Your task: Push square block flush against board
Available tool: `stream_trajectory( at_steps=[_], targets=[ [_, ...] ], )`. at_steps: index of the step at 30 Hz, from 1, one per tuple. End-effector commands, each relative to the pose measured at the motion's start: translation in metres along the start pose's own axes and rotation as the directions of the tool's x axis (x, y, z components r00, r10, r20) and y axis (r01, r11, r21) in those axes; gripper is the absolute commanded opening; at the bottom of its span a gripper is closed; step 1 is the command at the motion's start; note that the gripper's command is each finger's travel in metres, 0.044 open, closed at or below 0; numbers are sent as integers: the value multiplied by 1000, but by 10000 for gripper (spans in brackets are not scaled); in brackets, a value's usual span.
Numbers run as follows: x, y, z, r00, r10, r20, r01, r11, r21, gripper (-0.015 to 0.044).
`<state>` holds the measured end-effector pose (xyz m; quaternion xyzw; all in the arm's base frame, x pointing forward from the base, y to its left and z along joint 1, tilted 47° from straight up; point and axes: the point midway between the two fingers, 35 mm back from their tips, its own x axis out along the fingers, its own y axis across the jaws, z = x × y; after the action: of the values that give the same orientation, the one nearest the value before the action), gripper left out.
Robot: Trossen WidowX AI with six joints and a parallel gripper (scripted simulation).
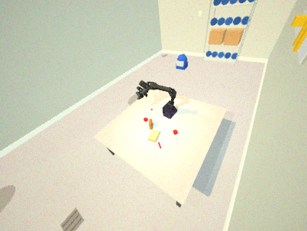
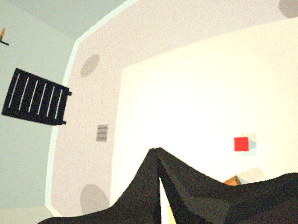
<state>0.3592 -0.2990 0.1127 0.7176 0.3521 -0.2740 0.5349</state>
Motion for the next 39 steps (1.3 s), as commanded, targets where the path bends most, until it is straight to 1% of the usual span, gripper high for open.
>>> stream_trajectory(
  at_steps=[1, 7, 13, 19, 27, 29, 34, 37, 39],
  targets=[
    [35, -13, -26, 991, -85, -101, 77, 994, -82, 0],
    [75, -31, -64, 954, -201, -221, 155, 965, -211, 0],
    [109, -53, -104, 889, -319, -327, 203, 917, -342, 0],
    [134, -78, -143, 803, -431, -412, 226, 859, -459, 0],
    [157, -113, -191, 663, -563, -494, 210, 773, -599, 0],
    [160, -119, -198, 639, -582, -504, 204, 759, -618, 0],
    [162, -121, -200, 636, -584, -505, 203, 758, -620, 0],
    [186, -142, -219, 636, -583, -506, 203, 758, -620, 0],
    [192, -149, -224, 635, -583, -507, 202, 759, -619, 0]
  ],
)
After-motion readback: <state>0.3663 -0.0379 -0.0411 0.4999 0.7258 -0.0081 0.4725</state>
